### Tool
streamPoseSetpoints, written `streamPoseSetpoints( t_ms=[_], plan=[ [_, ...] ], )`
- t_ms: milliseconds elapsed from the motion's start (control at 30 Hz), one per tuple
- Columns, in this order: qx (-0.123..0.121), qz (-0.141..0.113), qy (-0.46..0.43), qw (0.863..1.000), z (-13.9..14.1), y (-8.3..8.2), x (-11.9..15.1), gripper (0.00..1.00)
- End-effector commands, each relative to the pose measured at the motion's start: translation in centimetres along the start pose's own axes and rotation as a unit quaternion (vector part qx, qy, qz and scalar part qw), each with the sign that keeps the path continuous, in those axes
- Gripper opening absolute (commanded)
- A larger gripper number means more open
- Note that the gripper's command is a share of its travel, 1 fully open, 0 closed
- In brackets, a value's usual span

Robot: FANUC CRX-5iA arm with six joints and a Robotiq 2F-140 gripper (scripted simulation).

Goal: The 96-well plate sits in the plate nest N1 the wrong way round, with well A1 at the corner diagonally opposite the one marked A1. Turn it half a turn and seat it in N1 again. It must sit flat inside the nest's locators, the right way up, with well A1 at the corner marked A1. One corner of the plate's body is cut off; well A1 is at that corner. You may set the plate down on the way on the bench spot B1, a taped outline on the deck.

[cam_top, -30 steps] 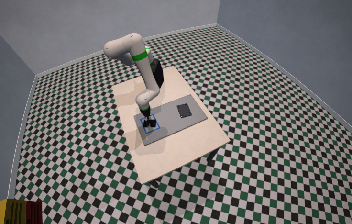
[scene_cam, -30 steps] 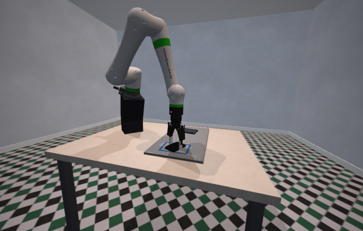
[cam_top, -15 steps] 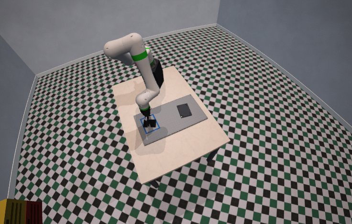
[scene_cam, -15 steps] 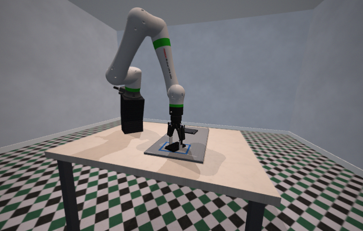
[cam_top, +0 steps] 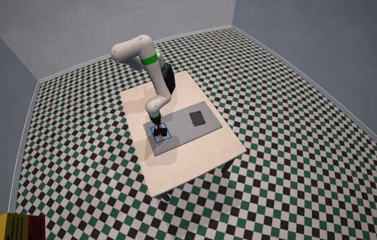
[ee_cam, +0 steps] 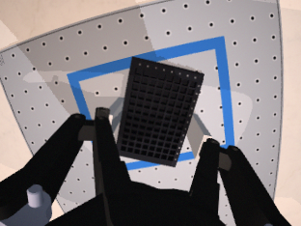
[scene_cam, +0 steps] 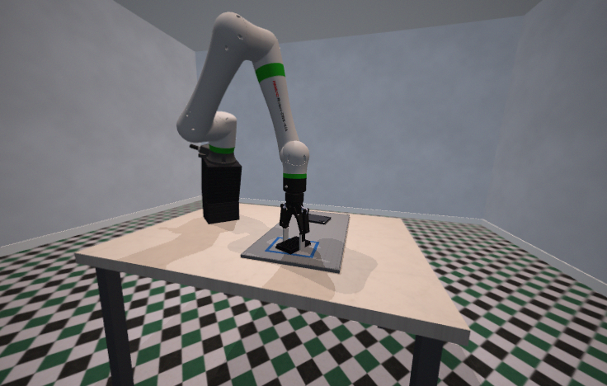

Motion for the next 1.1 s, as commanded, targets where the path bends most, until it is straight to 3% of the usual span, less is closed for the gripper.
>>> streamPoseSetpoints(
  t_ms=[0,1067],
  plan=[
    [0.000,0.000,0.000,1.000,0.0,-0.6,0.0,0.00],
    [0.000,0.000,0.000,1.000,0.0,-5.3,0.0,0.00]
  ],
)
Point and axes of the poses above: the point where the finger pads meet when closed, its own y axis out along the fingers, its own z axis across the jaws, x = y × z, the point moved 1 cm from there along -y, back along the fingers, and after that the axes turned 15 degrees about -y, right-handed, at the moved point
